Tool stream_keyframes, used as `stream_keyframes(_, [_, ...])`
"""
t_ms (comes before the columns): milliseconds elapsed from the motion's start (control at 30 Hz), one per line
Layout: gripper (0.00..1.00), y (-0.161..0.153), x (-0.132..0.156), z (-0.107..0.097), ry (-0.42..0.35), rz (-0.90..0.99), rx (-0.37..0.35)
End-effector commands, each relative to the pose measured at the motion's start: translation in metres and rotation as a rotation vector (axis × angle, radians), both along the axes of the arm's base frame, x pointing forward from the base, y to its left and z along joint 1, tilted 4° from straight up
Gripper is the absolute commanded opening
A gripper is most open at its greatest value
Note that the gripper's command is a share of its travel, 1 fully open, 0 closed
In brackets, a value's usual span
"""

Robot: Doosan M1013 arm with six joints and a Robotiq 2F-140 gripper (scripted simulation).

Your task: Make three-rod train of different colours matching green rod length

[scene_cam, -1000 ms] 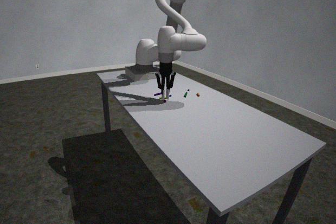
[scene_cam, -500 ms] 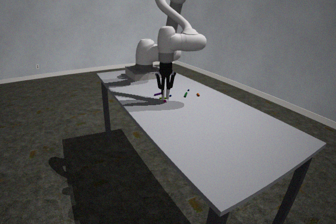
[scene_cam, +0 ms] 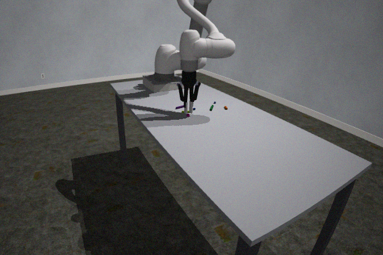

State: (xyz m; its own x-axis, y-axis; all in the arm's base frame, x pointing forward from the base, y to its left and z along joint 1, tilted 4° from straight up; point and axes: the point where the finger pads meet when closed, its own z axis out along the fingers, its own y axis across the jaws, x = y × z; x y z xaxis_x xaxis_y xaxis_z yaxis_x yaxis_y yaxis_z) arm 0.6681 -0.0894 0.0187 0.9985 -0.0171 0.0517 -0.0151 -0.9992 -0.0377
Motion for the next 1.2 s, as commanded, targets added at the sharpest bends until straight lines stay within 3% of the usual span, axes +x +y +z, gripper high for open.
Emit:
stream_keyframes(0, [0.15, 0.0, 0.0, 0.0, 0.0, 0.0, 0.0])
stream_keyframes(1167, [0.15, 0.001, 0.001, -0.016, 0.0, 0.0, 0.0])
